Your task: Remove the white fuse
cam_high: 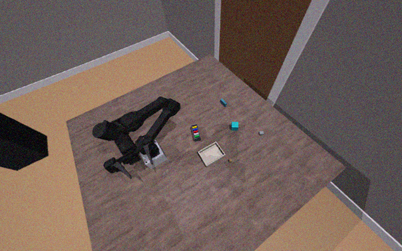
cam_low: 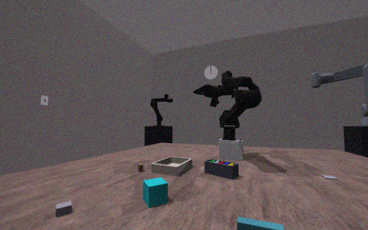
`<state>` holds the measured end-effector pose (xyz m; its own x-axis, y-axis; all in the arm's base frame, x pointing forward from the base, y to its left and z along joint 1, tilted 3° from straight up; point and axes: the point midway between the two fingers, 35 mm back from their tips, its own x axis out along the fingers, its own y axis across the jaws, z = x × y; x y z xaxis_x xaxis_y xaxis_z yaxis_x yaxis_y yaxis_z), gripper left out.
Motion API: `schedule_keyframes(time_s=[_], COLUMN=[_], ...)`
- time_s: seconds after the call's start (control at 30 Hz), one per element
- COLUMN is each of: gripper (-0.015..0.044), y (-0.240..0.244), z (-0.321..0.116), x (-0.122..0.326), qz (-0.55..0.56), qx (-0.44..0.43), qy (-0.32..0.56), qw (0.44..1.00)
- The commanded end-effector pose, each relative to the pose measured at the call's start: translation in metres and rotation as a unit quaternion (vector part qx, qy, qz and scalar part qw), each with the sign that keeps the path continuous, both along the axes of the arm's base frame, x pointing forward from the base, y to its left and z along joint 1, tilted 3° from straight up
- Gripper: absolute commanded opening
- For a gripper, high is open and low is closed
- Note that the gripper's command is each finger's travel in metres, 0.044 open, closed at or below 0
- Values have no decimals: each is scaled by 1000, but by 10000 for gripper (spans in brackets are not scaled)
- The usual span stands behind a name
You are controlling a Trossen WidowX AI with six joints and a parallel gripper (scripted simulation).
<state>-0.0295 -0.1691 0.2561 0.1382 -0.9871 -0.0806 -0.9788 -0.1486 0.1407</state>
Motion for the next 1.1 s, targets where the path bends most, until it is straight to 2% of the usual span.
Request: schedule_keyframes(time_s=[0.0,0.2,0.4,0.57,0.73,0.9,1.07], gripper=[374,216,62,62,62,62,62], y=[-1,-18,-38,-51,-56,-52,-37], z=[0,-7,-22,-39,-59,-82,-107], x=[0,15,41,71,108,150,193], qz=[3,91,202,303,409,514,608], qx=[1,25,46,52,42,14,-32], qy=[2,78,176,266,358,446,520], qw=[1000,993,962,914,838,732,599])
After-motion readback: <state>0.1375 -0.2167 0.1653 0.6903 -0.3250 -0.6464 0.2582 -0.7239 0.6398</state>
